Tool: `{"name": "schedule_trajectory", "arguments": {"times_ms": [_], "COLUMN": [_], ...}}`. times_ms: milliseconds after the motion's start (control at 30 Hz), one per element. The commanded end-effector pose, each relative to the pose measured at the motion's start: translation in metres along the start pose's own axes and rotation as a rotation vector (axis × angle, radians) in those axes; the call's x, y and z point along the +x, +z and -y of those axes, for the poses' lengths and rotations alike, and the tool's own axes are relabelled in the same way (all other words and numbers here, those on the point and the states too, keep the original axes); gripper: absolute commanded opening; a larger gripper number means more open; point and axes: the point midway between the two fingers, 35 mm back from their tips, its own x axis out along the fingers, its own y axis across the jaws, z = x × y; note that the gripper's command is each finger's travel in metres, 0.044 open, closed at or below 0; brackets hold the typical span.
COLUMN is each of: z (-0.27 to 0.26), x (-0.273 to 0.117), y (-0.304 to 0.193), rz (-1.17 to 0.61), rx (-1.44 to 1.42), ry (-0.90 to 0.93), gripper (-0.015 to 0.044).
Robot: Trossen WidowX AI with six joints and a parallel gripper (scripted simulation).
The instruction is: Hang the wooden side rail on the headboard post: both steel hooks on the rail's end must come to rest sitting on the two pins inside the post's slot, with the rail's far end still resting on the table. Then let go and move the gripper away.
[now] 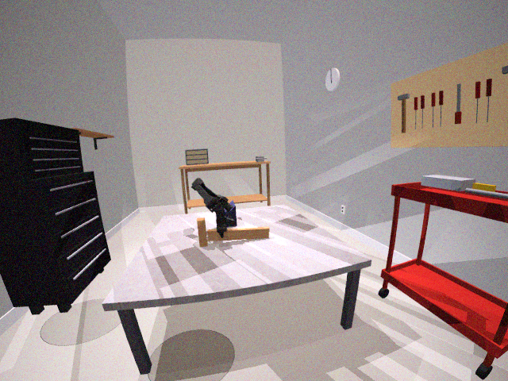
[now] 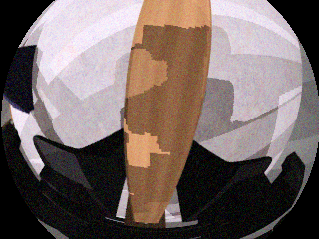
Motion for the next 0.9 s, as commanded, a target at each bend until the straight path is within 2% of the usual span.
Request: {"name": "schedule_trajectory", "arguments": {"times_ms": [0,867], "z": [0.0031,0.003], "x": [-0.0045,-0.0054], "y": [-0.0026,-0.0056], "rz": [0.002,0.002], "rx": [0.003,0.003], "ry": [-0.013,-0.013], "gripper": [0.0,0.0]}}
